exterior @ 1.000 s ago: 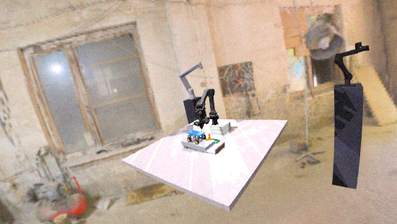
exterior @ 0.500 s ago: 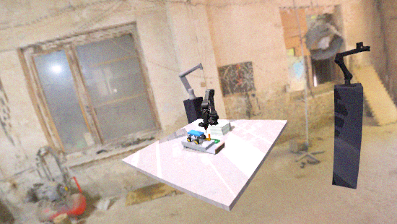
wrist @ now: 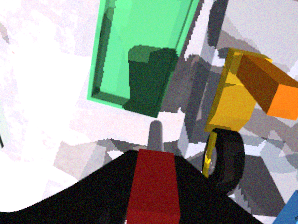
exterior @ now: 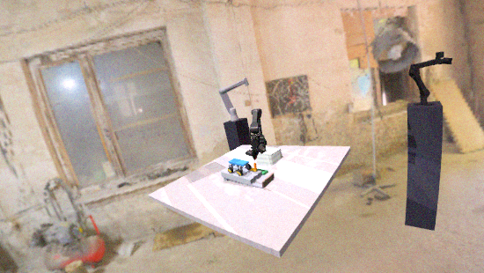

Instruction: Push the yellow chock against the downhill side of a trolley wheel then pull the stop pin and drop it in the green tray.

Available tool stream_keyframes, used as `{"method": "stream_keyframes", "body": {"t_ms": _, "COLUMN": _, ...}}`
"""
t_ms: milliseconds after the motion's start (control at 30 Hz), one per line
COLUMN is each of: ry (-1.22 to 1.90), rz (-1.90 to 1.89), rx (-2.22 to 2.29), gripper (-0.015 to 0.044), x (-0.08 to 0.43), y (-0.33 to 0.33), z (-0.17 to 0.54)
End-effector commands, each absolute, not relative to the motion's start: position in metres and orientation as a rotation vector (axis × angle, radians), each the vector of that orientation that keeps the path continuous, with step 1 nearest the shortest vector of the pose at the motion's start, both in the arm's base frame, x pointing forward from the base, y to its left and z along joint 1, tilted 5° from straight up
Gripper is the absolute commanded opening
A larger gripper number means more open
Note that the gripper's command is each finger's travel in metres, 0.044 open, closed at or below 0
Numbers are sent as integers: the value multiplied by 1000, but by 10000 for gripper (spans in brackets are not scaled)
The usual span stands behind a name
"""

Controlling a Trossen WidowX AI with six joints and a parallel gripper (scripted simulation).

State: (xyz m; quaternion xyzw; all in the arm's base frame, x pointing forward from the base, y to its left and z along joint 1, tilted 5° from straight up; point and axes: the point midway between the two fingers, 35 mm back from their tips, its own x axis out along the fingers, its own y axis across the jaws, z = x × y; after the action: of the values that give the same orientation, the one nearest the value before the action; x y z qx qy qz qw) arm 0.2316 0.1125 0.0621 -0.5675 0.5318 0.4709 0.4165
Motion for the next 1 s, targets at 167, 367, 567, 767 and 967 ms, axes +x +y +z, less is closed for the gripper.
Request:
{"method": "stream_keyframes", "body": {"t_ms": 167, "ry": 1170, "rz": 1396, "rx": -1562, "gripper": 0, "x": 231, "y": 112, "z": 62}}
{"method": "stream_keyframes", "body": {"t_ms": 367, "ry": 1031, "rz": 1550, "rx": -1662, "gripper": 0, "x": 231, "y": 111, "z": 62}}
{"method": "stream_keyframes", "body": {"t_ms": 567, "ry": 876, "rz": 1696, "rx": -1757, "gripper": 0, "x": 231, "y": 109, "z": 62}}
{"method": "stream_keyframes", "body": {"t_ms": 767, "ry": 706, "rz": 1833, "rx": -1847, "gripper": 0, "x": 231, "y": 108, "z": 62}}
{"method": "stream_keyframes", "body": {"t_ms": 967, "ry": 517, "rz": 1956, "rx": -1933, "gripper": 0, "x": 231, "y": 107, "z": 62}}
